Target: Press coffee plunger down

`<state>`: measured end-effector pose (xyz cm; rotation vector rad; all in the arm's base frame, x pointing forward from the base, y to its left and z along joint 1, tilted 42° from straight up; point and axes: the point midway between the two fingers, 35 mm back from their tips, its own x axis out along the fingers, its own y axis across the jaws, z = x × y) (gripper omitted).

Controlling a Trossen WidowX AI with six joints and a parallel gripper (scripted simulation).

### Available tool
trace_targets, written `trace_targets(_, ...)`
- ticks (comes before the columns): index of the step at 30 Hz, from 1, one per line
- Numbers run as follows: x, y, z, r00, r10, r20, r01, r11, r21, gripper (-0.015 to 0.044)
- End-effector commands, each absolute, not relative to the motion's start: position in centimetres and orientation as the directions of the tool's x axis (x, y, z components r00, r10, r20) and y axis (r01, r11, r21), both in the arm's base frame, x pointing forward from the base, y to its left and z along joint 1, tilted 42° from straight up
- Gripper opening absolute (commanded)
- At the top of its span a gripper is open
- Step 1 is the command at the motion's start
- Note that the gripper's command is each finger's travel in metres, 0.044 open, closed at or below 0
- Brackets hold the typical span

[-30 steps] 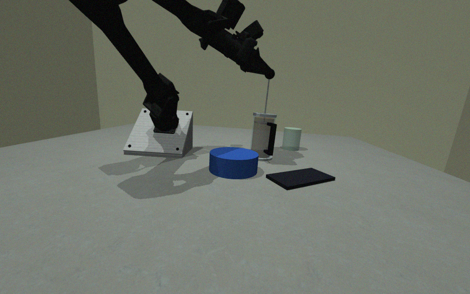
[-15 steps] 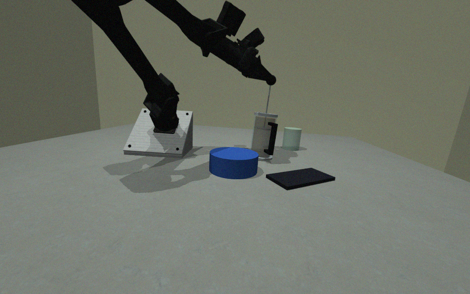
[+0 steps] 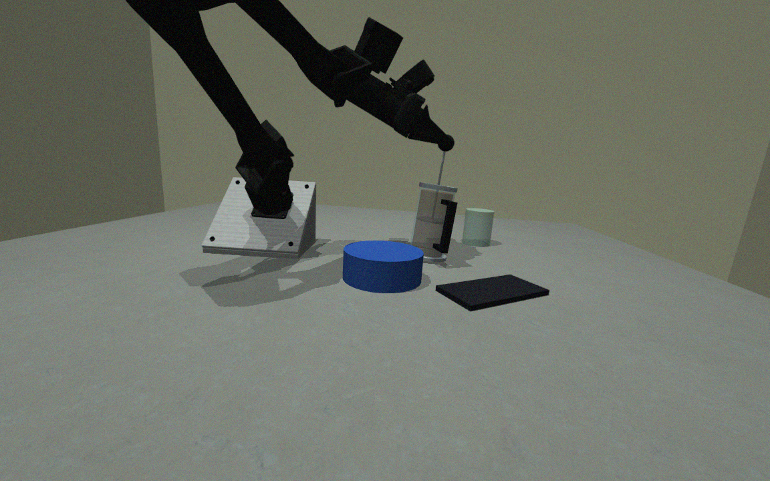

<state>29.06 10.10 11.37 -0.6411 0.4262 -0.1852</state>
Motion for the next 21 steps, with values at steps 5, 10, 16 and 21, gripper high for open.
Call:
trace_targets(5, 28.8, 7.9, 8.6, 0.874, -0.331, -0.356, 0.021, 0.757, -0.653, 0.0118)
trace_targets(10, 29.0, 7.3, 8.1, 0.876, -0.331, -0.352, 0.023, 0.756, -0.654, 0.0118)
trace_targets(16, 29.6, 7.0, 7.9, 0.877, -0.331, -0.348, 0.024, 0.755, -0.656, 0.0118)
trace_targets(21, 30.0, 7.0, 7.9, 0.877, -0.331, -0.348, 0.025, 0.755, -0.656, 0.0118)
